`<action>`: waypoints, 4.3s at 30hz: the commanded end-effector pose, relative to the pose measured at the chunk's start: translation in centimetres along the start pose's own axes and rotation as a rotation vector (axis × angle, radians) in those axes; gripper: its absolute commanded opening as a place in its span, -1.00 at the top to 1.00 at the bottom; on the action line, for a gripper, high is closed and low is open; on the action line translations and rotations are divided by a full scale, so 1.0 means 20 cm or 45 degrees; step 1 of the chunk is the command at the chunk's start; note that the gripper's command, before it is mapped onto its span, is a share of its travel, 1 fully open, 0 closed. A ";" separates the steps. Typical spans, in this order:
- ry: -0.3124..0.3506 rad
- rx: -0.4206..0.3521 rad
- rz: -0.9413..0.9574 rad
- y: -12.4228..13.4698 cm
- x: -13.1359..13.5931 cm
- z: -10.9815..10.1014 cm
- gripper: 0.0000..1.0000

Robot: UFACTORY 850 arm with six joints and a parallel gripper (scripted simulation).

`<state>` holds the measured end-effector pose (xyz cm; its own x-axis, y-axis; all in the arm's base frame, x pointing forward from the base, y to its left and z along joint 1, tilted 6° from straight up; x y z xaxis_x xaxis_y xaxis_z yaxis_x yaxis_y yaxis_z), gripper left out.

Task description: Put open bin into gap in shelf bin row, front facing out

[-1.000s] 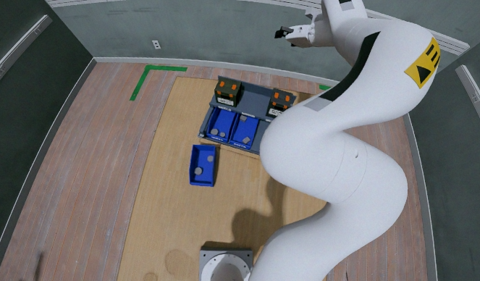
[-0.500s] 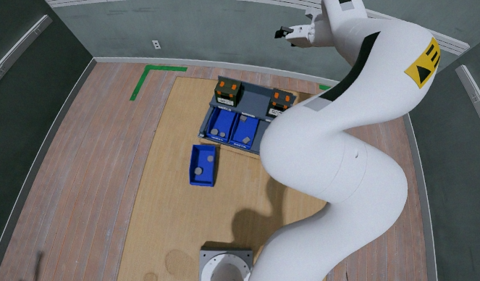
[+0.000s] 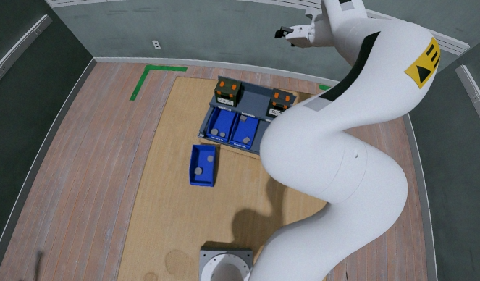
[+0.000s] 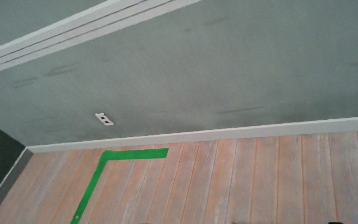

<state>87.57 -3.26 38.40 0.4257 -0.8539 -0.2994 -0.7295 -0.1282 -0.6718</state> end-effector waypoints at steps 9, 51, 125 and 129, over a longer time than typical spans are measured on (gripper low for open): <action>0.001 0.003 -0.002 0.10 -0.07 -0.08 -1.00; 0.000 0.003 -0.002 0.54 -0.34 -0.36 -1.00; 0.000 0.002 -0.002 1.27 -0.80 -0.84 -1.00; 0.000 0.002 -0.002 1.43 -0.90 -0.94 -1.00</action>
<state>52.43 -1.26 37.29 0.4260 -0.8538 -0.2994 -0.7298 -0.1286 -0.6715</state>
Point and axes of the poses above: the point where the finger pads meet when closed, its own z axis out along the fingers, its own x axis across the jaws, y = z × x, the point moved 10 cm from there along -z, back along the fingers, and after that the axes turned 6 degrees about -z, right-handed, at the moved point
